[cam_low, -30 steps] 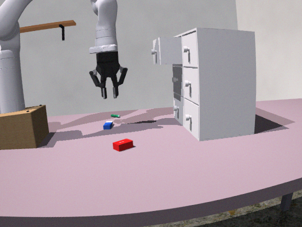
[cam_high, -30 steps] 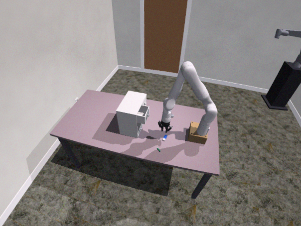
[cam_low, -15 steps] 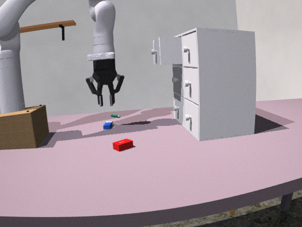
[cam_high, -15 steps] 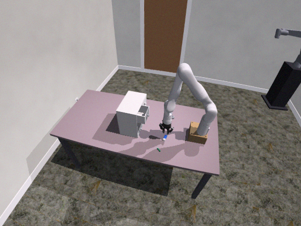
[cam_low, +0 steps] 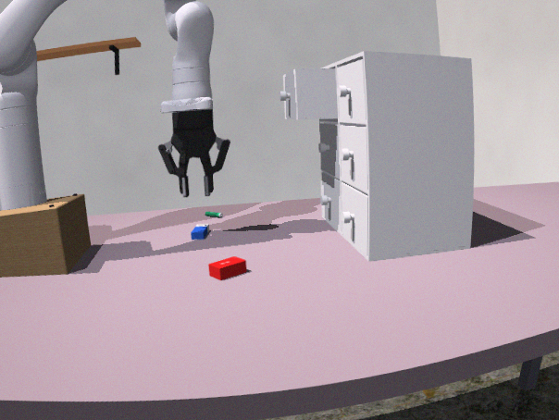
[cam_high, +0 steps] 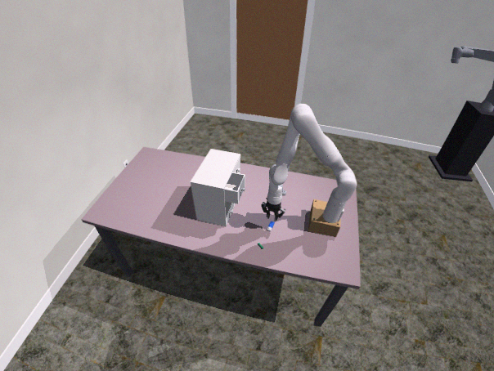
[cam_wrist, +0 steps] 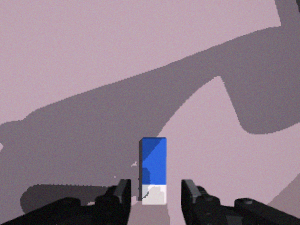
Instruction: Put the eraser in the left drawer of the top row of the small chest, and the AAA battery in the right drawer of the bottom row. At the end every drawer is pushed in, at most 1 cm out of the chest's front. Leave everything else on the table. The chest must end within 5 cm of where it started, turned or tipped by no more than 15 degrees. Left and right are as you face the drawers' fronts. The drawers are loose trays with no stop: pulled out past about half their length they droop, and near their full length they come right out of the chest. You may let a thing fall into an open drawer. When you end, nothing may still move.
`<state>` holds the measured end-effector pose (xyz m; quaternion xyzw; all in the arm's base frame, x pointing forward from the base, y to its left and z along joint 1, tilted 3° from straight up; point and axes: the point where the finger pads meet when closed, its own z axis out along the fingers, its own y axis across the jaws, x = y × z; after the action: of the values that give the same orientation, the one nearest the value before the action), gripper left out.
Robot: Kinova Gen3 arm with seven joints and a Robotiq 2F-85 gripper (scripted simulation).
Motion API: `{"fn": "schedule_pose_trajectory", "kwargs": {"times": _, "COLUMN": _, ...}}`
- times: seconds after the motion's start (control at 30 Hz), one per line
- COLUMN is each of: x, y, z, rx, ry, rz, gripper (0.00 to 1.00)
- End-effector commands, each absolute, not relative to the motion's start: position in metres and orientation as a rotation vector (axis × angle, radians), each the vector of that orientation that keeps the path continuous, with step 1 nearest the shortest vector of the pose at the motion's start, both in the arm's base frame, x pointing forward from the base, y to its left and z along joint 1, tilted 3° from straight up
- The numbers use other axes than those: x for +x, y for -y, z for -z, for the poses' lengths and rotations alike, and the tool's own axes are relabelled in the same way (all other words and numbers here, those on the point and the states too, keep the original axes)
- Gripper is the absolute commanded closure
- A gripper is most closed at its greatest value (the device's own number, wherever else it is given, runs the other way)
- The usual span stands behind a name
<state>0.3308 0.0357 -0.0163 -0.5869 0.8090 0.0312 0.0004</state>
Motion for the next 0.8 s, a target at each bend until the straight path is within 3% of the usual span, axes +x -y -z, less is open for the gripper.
{"fn": "schedule_pose_trajectory", "kwargs": {"times": 0.0, "x": 0.331, "y": -0.036, "z": 0.016, "rx": -1.843, "ry": -2.54, "rz": -0.097, "gripper": 0.62}}
{"fn": "schedule_pose_trajectory", "kwargs": {"times": 0.77, "x": 0.331, "y": -0.037, "z": 0.036, "rx": -1.842, "ry": -2.541, "rz": -0.096, "gripper": 0.62}}
